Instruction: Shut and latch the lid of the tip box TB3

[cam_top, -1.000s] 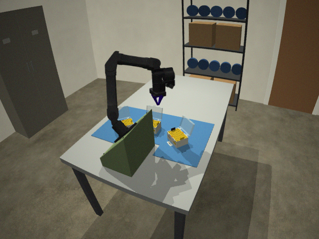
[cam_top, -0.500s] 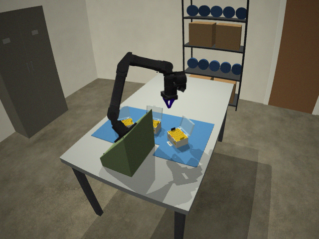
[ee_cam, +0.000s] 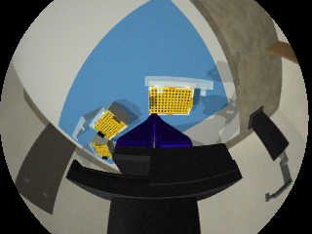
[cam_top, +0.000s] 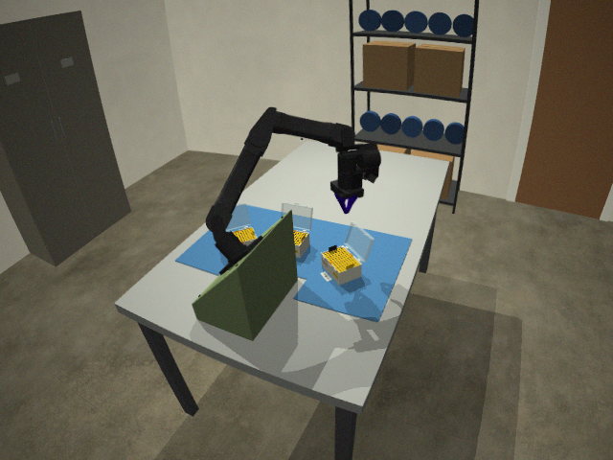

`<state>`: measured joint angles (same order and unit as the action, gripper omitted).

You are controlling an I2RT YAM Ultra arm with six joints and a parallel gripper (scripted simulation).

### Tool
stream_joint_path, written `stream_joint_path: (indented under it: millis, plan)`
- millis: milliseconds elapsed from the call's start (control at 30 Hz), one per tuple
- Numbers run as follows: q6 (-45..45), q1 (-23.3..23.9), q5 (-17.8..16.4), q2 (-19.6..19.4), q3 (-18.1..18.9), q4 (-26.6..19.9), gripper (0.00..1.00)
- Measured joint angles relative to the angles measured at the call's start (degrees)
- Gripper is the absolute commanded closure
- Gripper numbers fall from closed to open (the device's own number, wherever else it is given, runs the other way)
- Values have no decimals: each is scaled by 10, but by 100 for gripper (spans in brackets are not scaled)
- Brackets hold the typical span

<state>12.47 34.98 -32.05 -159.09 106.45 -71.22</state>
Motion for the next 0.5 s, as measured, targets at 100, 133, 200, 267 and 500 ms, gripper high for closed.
stream_joint_path:
  millis: [100,133,200,267,500]
  plan:
    - [2,2,2,-20,23,-4,100]
    - [2,3,2,-27,33,-9,100]
    - [4,3,2,-47,64,-16,100]
    - [5,5,2,-73,100,-23,100]
    - [10,9,5,-181,253,-64,100]
